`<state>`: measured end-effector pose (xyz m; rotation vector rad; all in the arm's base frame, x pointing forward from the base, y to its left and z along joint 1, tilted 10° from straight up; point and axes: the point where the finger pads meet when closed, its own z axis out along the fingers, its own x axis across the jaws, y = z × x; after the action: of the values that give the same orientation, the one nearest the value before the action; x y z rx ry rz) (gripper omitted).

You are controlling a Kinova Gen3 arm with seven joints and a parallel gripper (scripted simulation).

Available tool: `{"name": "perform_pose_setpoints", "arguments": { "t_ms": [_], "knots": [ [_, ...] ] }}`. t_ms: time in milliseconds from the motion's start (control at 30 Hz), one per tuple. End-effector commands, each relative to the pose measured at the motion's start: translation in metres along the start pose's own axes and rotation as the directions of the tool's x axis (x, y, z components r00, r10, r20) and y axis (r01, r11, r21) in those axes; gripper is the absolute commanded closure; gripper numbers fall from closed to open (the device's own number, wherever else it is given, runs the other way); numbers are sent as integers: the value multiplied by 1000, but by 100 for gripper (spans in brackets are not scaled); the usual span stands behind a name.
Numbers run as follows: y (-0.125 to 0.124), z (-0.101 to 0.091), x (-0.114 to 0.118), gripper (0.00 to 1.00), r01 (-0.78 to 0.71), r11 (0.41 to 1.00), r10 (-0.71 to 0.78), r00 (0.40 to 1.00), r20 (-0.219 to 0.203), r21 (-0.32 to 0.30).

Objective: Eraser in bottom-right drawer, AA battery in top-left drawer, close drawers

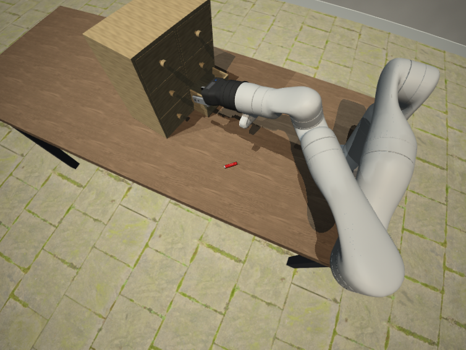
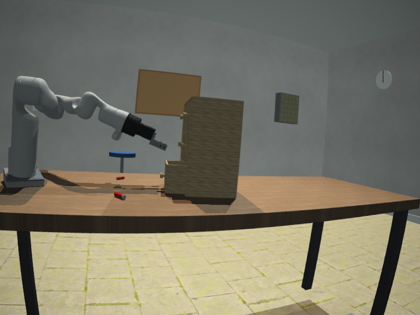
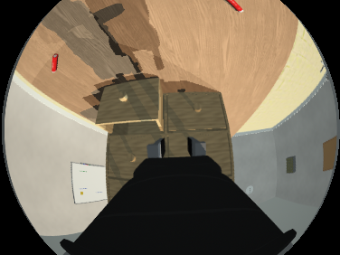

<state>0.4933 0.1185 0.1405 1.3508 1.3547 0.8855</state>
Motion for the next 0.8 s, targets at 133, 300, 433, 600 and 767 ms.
{"name": "perform_pose_setpoints", "arguments": {
  "t_ms": [133,300,433,600,767],
  "knots": [
    [0,-6,13,25,0,1000,0,1000,-10,-2],
    [-1,-9,18,25,0,1000,0,1000,-10,-2],
    [-2,-11,22,25,0,1000,0,1000,-10,-2],
    [-3,-15,28,25,0,1000,0,1000,-10,-2],
    [-4,-18,34,25,0,1000,0,1000,-10,-2]
  ]
}}
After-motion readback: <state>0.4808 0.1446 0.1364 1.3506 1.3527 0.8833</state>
